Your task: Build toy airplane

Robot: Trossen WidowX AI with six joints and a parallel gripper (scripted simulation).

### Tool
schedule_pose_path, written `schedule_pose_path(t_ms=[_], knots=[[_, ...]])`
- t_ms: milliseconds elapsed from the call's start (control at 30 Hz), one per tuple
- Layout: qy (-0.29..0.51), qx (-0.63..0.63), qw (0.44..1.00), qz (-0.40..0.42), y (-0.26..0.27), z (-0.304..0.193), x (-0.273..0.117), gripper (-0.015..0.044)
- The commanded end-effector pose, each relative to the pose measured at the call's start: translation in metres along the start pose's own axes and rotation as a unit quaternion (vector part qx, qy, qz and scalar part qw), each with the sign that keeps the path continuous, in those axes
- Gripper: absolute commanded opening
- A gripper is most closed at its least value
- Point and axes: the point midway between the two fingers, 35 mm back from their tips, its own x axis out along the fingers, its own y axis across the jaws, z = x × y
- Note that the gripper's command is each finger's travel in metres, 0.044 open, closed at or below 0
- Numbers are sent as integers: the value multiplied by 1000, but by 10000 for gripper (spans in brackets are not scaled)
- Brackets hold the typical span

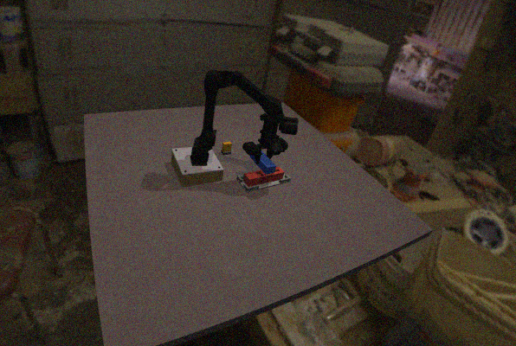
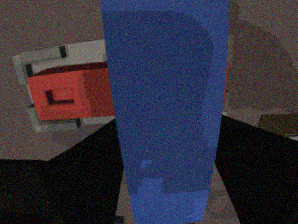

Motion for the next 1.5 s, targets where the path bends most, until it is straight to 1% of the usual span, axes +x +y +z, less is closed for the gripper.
schedule_pose_path(t_ms=[0, 833, 1000, 1167, 1333, 1467], knots=[[2, 2, 1000, 2, 1, -1, 0, 196], [2, 2, 1000, 2, 2, -1, 38, 196], [2, 2, 1000, 2, 2, -1, 40, 196], [0, 2, 1000, 0, 1, -1, 38, 163], [0, 2, 1000, 0, 1, -1, 38, 31], [0, 2, 1000, 0, 1, -1, 38, 136]])
